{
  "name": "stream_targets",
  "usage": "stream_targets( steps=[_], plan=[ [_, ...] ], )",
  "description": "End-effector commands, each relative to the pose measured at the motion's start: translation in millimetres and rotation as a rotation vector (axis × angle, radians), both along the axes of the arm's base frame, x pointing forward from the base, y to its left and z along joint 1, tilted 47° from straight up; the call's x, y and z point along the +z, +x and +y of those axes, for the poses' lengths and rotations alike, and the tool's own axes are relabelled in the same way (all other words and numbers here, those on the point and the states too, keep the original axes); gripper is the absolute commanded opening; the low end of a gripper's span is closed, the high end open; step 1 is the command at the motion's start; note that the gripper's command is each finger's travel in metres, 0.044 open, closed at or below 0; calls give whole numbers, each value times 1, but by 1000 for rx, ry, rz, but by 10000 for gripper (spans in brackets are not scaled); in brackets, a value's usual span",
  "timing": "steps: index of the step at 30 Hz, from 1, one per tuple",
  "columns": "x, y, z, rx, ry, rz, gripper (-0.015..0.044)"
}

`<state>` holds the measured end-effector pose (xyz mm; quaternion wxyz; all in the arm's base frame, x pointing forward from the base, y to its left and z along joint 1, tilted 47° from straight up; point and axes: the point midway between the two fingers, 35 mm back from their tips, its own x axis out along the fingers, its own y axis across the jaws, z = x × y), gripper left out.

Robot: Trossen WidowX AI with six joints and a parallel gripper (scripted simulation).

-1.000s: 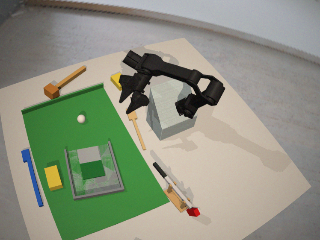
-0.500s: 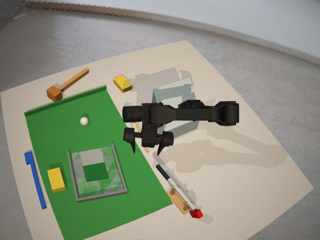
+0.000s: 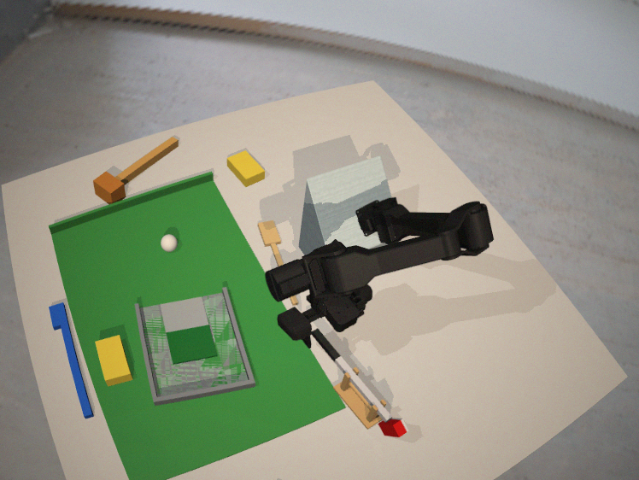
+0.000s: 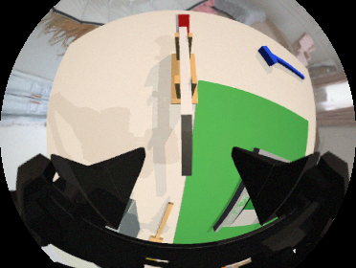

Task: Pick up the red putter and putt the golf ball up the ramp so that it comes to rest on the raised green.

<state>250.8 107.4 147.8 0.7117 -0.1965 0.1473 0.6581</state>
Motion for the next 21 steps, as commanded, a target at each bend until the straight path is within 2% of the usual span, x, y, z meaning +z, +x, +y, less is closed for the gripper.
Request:
stream_targets(
  steps=[1, 21],
  plan=[
    [-5, 0, 5, 8, -6, -4, 440],
    [-32, 3, 34, 8, -3, -5, 440]
  ],
)
